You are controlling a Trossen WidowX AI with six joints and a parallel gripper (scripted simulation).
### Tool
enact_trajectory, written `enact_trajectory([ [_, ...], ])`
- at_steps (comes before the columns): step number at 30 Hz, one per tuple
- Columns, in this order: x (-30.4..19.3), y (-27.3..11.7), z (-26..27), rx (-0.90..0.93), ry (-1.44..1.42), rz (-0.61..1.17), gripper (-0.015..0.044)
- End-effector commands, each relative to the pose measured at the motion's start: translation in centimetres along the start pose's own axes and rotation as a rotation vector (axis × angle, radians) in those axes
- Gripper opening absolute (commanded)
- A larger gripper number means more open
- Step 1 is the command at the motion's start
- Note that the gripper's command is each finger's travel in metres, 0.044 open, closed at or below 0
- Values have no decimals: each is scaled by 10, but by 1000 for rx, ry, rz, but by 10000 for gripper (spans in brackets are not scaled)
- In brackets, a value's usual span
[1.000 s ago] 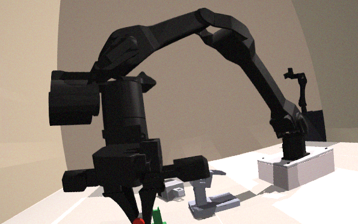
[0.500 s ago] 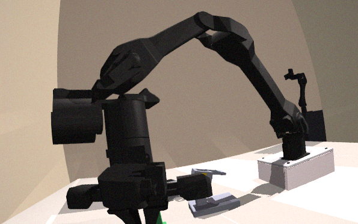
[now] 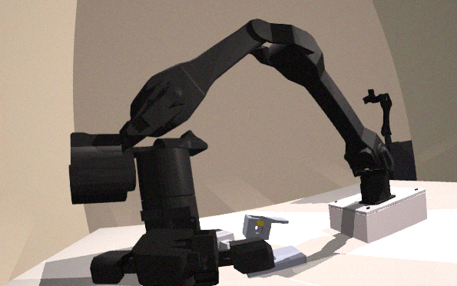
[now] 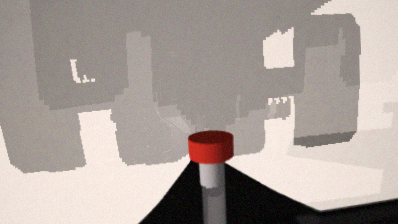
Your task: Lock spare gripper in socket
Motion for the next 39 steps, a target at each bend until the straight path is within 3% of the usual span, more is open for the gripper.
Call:
enact_trajectory([
  [1,0,1,0,-1,1,0,0],
  [15,0,1,0,-1,1,0,0],
  [23,0,0,0,0,0,0,200],
  [39,4,-38,0,4,0,1,200],
])
Point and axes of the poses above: the point midway between the two fingers, 35 mm back from their tips, its own y axis out along the fingers, its own z axis across the jaws, x = y × z, the point moved 3 cm from there along -y, back along the fingers, and after that the axes turned 7 degrees about -y, right-handed, at the moved point
